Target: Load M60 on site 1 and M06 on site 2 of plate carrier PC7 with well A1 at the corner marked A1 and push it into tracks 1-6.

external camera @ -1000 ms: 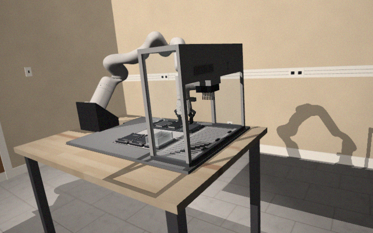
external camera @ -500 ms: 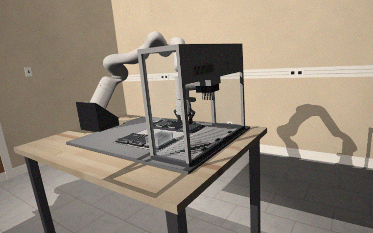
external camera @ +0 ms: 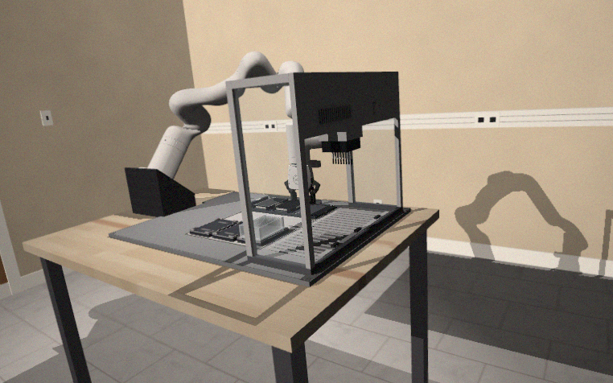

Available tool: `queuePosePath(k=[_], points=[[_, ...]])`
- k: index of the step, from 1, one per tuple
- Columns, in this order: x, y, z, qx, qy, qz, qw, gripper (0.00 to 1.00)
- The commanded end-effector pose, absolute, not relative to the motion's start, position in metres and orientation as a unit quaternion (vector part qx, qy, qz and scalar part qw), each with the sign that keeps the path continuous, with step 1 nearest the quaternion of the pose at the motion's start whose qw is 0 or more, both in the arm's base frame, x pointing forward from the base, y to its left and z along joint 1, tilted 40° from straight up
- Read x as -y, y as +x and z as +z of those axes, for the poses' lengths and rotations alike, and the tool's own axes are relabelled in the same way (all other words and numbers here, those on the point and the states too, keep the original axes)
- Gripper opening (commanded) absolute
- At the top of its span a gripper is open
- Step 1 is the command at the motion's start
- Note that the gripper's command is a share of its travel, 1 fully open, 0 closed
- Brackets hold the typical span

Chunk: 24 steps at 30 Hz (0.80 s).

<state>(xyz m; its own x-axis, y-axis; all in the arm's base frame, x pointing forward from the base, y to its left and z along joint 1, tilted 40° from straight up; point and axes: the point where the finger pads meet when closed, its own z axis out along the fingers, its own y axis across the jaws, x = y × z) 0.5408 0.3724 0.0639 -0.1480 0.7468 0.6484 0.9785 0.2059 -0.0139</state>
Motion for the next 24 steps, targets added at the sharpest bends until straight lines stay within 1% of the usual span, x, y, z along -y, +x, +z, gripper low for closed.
queuePosePath(k=[1, 24], points=[[-0.37, 0.5422, 0.0627, 0.727, -0.593, -0.213, 0.271, 1.0], [-0.3629, 0.5436, 0.0565, 0.727, -0.593, -0.213, 0.271, 1.0]])
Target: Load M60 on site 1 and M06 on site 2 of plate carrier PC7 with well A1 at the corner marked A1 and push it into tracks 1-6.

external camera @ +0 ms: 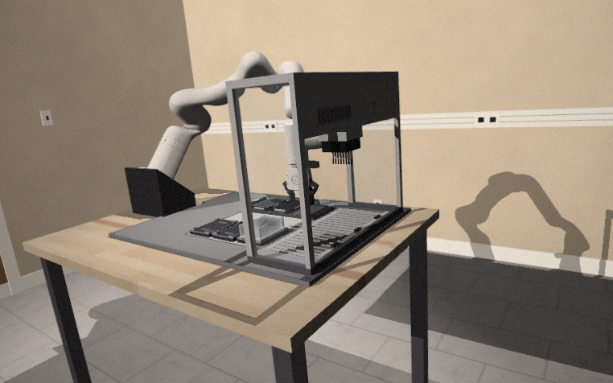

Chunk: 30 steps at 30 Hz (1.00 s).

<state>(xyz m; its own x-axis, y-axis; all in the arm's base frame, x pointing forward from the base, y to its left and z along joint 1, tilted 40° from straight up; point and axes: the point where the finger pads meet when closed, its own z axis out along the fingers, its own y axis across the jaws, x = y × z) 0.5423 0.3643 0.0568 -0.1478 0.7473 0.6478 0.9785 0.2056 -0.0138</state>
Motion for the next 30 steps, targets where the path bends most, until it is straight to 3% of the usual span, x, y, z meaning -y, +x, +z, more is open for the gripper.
queuePosePath(k=[1, 30], points=[[-0.3625, 0.5436, 0.0562, 0.727, -0.593, -0.213, 0.271, 1.0], [-0.3552, 0.5451, 0.0499, 0.727, -0.593, -0.213, 0.271, 1.0]])
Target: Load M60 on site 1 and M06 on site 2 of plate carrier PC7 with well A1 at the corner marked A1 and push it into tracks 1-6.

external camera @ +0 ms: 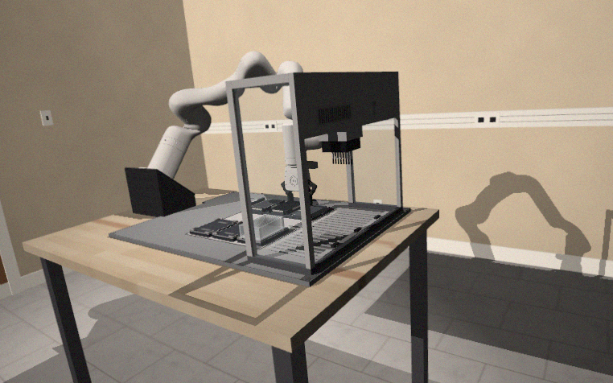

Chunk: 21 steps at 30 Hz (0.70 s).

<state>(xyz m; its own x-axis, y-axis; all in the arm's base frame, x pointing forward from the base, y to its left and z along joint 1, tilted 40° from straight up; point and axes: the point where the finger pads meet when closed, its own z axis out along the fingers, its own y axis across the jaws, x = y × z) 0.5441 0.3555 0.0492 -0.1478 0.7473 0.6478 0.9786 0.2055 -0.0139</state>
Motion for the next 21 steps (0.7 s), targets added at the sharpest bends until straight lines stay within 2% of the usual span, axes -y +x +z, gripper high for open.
queuePosePath(k=[1, 21], points=[[-0.3552, 0.5451, 0.0499, 0.727, -0.593, -0.213, 0.271, 1.0], [-0.3582, 0.5445, 0.0524, 0.727, -0.593, -0.213, 0.271, 1.0]])
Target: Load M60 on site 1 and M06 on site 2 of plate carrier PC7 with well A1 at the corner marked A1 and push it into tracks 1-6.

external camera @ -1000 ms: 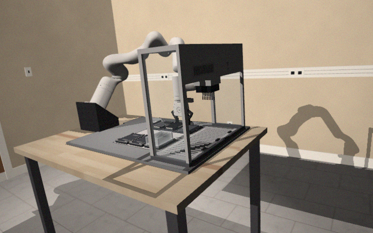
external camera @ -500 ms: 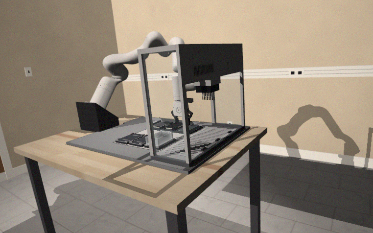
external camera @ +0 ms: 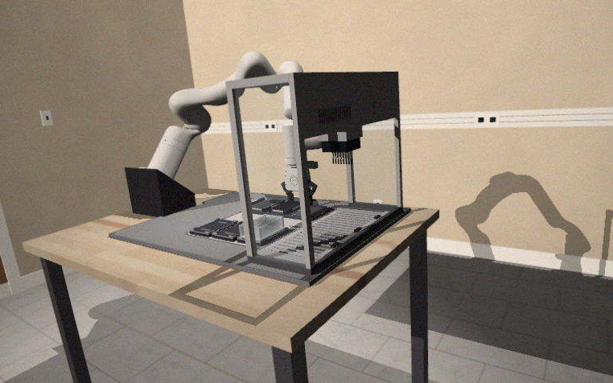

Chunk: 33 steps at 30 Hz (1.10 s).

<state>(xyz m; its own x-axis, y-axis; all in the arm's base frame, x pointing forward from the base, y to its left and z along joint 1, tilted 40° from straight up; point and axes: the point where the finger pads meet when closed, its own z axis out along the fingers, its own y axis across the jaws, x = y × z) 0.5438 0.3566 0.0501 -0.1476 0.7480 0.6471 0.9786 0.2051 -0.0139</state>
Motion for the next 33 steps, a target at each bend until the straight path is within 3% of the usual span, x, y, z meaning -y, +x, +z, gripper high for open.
queuePosePath(k=[1, 33], points=[[-0.359, 0.544, 0.053, 0.727, -0.593, -0.213, 0.271, 1.0], [-0.373, 0.542, 0.065, 0.727, -0.593, -0.213, 0.271, 1.0]])
